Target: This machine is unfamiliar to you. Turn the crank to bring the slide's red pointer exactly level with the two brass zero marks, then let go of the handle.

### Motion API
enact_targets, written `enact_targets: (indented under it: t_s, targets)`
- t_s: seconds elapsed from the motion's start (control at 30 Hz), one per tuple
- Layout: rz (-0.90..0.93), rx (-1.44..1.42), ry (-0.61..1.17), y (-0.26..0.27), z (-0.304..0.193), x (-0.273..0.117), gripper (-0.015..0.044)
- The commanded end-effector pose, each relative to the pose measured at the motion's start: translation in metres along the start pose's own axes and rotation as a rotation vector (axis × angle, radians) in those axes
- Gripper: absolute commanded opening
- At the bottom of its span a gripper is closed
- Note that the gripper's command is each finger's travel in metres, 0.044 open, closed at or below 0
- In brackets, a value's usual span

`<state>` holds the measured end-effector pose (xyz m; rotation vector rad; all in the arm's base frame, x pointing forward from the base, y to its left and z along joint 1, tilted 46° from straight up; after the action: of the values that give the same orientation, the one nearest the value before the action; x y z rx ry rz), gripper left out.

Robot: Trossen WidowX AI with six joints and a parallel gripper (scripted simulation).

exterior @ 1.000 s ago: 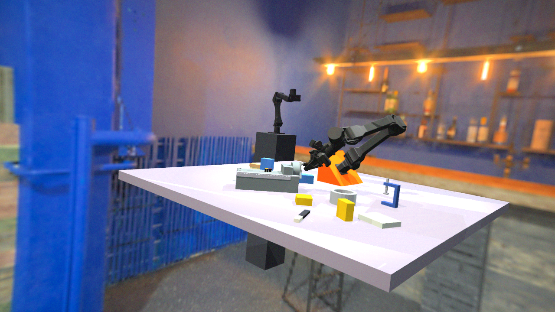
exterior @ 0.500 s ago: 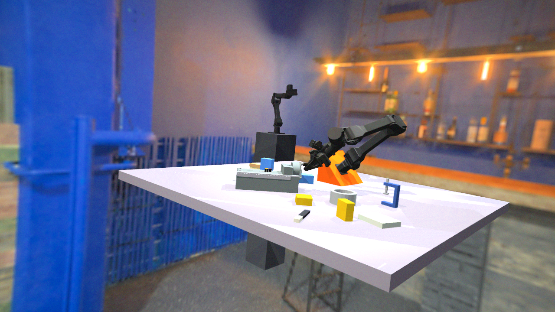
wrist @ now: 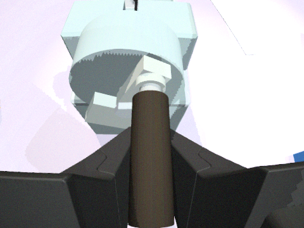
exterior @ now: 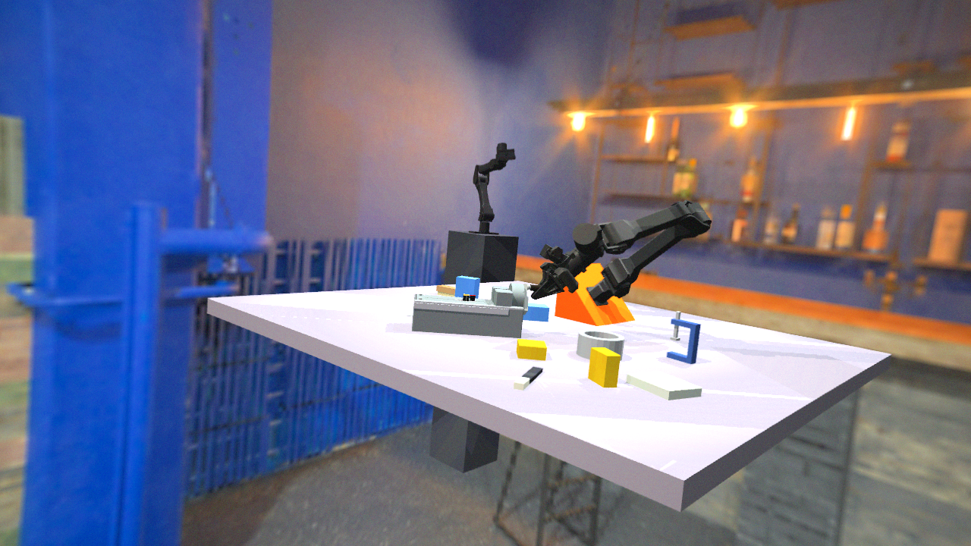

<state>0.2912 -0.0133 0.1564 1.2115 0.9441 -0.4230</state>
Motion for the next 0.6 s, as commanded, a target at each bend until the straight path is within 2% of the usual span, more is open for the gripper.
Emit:
enact_targets:
  t_s: [0.0,0.57]
  targets:
    - [-0.021,0.004,0.001,-0.0067,-0.0011,0.0030,0.0000]
    - [-0.021,0.004,0.001,-0.0098,-0.0027,0.0055,0.0000]
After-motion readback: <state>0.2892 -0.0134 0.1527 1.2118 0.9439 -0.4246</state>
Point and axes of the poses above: the point midway between the two fingers, 35 mm back from their tips, its own x axis out along the fingers, its own y axis across the jaws, z = x × y, the point moved 10 cm from there along -x, back along the fingers, and after that the axes turned 12 degrees about x, right-handed, at the moved point
